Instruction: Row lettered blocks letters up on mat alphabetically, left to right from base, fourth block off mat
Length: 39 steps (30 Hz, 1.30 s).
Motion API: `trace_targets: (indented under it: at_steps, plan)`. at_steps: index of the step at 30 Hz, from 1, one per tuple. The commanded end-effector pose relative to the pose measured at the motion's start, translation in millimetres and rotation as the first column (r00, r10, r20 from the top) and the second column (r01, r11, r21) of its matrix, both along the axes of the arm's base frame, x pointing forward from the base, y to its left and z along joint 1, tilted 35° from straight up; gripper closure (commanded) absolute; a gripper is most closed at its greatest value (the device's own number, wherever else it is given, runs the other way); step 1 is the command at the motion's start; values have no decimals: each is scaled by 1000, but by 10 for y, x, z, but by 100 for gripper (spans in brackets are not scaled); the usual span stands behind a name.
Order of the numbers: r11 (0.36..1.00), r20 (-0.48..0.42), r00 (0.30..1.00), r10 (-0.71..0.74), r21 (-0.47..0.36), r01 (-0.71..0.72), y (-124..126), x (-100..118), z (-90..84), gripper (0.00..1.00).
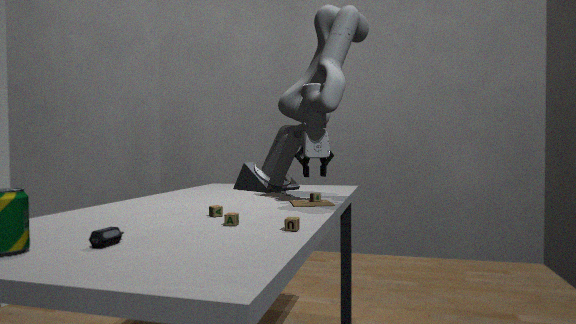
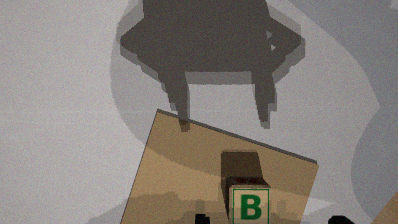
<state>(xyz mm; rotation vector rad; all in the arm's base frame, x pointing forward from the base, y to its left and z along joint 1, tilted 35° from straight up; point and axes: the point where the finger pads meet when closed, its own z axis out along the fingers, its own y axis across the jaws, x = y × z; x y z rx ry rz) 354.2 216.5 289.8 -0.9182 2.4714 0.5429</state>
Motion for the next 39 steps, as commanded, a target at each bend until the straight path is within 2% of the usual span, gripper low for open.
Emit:
trace_targets:
  at_steps: [1, 11, 39]
  plan:
    - [1000, 1, 1000, 0, 0, 0, 7, 7, -4, 31]
    - [1000, 0, 1000, 0, 0, 0, 42, 25, -58, 31]
    - [1000, 0, 1000, 0, 0, 0, 230, 119, -343, 31]
